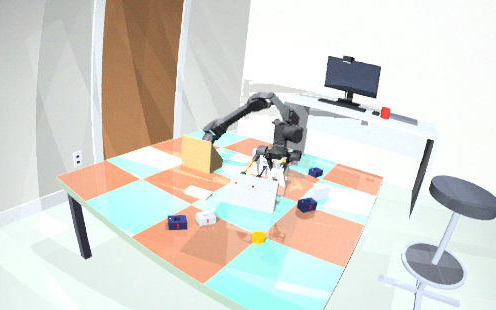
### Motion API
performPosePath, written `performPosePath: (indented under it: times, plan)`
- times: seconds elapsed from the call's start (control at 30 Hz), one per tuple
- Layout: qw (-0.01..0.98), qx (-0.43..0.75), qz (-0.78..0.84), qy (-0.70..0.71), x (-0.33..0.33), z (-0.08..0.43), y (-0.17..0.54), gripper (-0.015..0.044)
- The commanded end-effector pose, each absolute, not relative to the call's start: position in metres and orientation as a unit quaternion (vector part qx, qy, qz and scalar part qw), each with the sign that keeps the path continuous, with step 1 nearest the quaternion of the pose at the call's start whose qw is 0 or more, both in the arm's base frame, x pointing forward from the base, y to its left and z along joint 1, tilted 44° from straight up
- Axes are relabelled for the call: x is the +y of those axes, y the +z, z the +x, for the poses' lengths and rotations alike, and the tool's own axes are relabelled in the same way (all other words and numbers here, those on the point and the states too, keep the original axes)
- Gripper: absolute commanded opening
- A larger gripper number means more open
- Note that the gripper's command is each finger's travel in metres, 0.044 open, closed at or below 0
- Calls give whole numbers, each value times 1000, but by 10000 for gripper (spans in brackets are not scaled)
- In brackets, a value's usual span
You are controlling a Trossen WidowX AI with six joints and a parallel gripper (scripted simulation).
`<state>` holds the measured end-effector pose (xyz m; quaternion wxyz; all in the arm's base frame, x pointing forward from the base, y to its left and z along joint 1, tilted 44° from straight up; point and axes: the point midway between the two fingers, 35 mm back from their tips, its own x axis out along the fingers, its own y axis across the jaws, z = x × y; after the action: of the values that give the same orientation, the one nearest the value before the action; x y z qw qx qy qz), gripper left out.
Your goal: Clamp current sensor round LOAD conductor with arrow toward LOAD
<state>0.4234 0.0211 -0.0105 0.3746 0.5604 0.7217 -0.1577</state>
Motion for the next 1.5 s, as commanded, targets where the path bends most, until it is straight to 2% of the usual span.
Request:
performPosePath:
  times: [0.0,0.17,1.47]
  plan:
    - [373,721,563,-157,21,424,-10,315]
    - [373,721,563,-157,21,424,-10,440]
    - [380,722,558,-155,67,419,-54,433]
